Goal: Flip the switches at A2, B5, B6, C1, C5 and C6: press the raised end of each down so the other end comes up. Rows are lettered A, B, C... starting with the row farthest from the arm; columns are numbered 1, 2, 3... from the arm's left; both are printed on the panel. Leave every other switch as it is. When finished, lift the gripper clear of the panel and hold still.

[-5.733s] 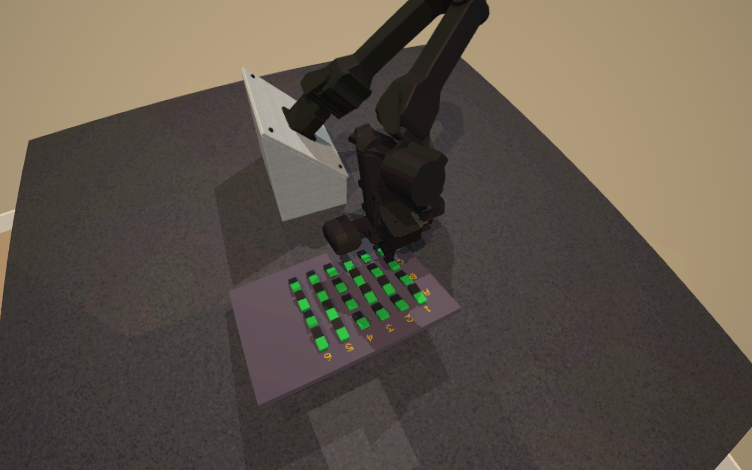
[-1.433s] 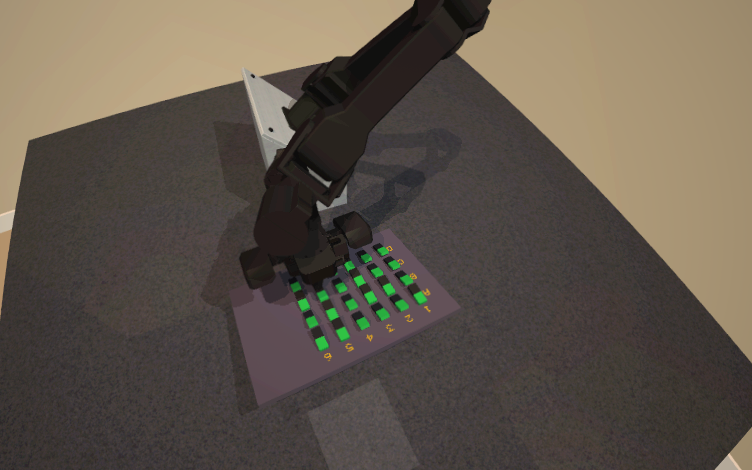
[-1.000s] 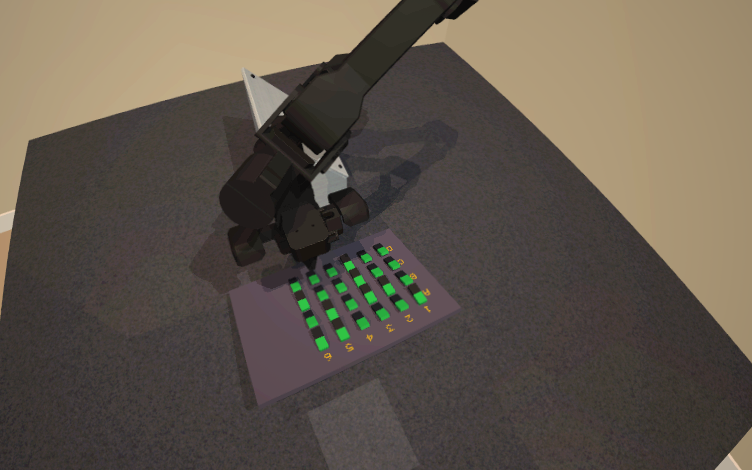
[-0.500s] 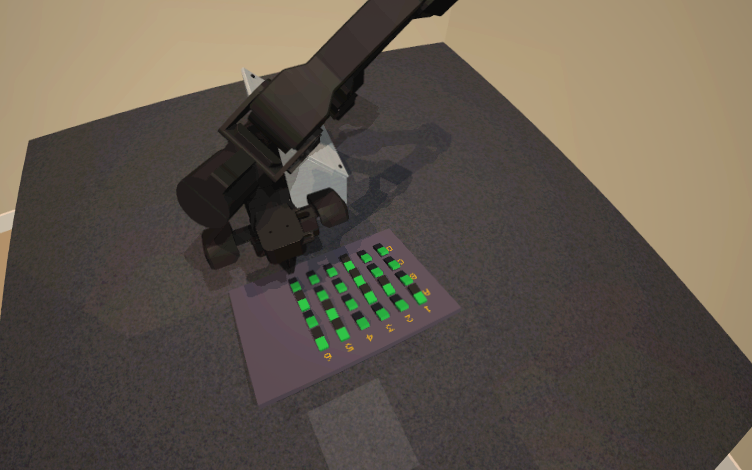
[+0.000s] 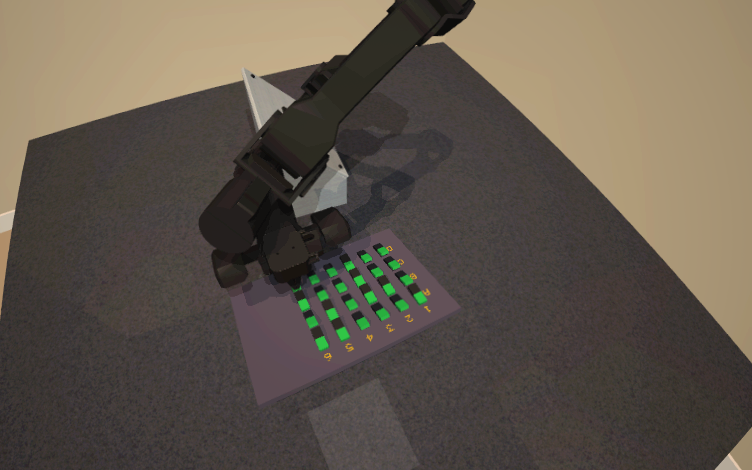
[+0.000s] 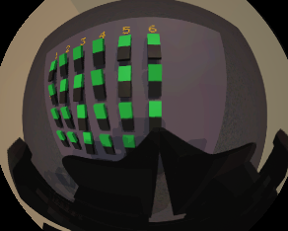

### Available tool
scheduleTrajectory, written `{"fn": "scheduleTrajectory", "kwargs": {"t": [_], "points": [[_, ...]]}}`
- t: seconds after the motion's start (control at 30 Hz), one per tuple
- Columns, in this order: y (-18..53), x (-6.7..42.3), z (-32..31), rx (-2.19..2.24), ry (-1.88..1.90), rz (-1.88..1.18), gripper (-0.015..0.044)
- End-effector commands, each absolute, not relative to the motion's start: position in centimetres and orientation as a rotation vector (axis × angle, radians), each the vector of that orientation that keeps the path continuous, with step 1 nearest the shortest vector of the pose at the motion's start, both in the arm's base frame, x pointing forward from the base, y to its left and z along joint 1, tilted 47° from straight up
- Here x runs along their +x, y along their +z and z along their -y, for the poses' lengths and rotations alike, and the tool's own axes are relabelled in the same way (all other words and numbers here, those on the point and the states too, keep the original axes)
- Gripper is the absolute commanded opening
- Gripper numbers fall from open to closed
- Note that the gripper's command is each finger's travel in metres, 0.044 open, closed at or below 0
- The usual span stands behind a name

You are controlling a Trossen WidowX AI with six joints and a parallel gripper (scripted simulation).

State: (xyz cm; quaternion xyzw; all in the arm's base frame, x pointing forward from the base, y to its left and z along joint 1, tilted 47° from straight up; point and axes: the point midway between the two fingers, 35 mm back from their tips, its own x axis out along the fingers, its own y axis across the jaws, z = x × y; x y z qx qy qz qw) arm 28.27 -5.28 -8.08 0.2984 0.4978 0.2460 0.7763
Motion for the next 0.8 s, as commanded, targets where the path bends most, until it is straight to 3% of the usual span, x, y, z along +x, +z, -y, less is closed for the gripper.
{"fn": "scheduleTrajectory", "kwargs": {"t": [0.0,0.77], "points": [[-8.38,28.19,4.81,0.658,0.533,-1.082,0.0000],[-9.17,28.64,3.92,0.658,0.534,-1.081,0.0000]]}}
